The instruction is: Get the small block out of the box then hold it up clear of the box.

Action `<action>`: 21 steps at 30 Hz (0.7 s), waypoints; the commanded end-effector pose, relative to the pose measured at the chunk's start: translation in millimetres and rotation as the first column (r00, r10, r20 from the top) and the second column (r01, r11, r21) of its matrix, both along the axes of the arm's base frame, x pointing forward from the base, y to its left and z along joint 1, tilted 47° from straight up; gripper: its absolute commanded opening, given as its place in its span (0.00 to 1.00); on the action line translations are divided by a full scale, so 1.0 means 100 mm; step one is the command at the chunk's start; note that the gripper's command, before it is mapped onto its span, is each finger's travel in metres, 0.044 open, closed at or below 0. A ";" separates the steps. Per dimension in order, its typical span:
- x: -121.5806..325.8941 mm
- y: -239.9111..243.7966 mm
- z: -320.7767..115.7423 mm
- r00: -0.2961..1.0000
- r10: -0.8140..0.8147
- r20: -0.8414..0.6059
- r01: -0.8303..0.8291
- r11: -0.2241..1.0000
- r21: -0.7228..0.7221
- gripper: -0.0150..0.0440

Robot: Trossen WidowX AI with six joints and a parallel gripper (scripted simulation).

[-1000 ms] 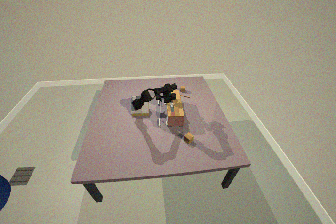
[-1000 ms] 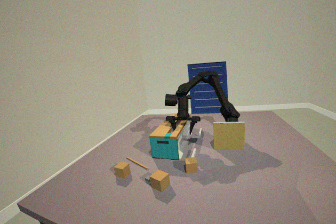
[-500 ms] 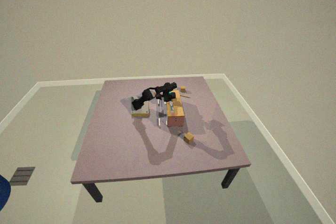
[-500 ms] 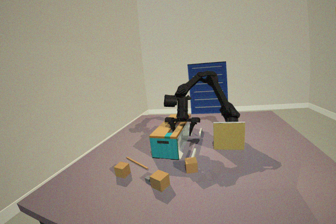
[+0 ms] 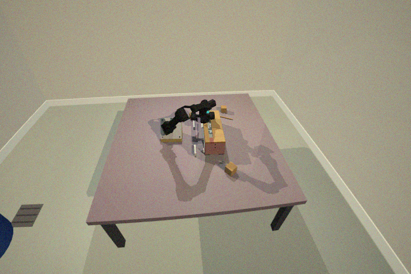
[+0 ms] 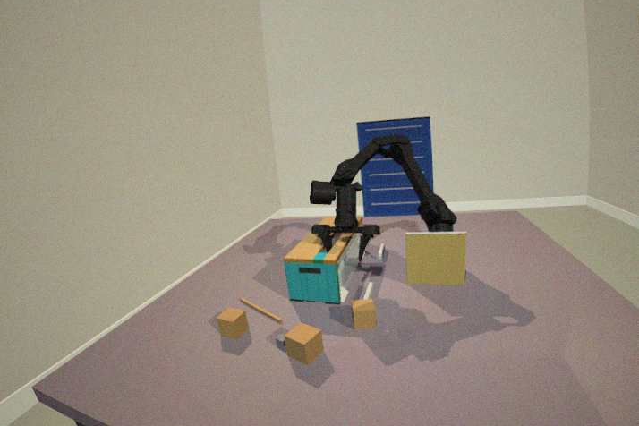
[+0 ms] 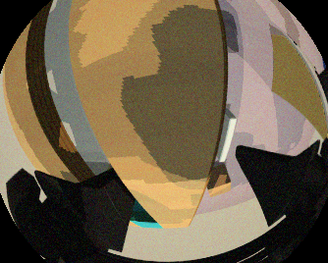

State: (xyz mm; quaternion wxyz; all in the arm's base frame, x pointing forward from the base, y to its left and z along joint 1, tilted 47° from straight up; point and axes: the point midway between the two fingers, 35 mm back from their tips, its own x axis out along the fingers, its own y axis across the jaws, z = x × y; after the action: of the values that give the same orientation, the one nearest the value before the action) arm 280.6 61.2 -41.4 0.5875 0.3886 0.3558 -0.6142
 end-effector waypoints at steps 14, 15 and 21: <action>0.00 0.15 -0.18 1.000 -0.006 -0.005 0.006 1.000 0.001 0.93; 0.00 0.16 -0.19 1.000 -0.006 -0.005 0.006 1.000 0.001 0.93; 0.02 0.28 -0.10 1.000 -0.004 -0.004 0.004 1.000 0.002 0.93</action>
State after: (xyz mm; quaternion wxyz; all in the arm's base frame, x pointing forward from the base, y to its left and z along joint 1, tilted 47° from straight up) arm 280.8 80.0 -56.9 0.5854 0.3862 0.3569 -0.6171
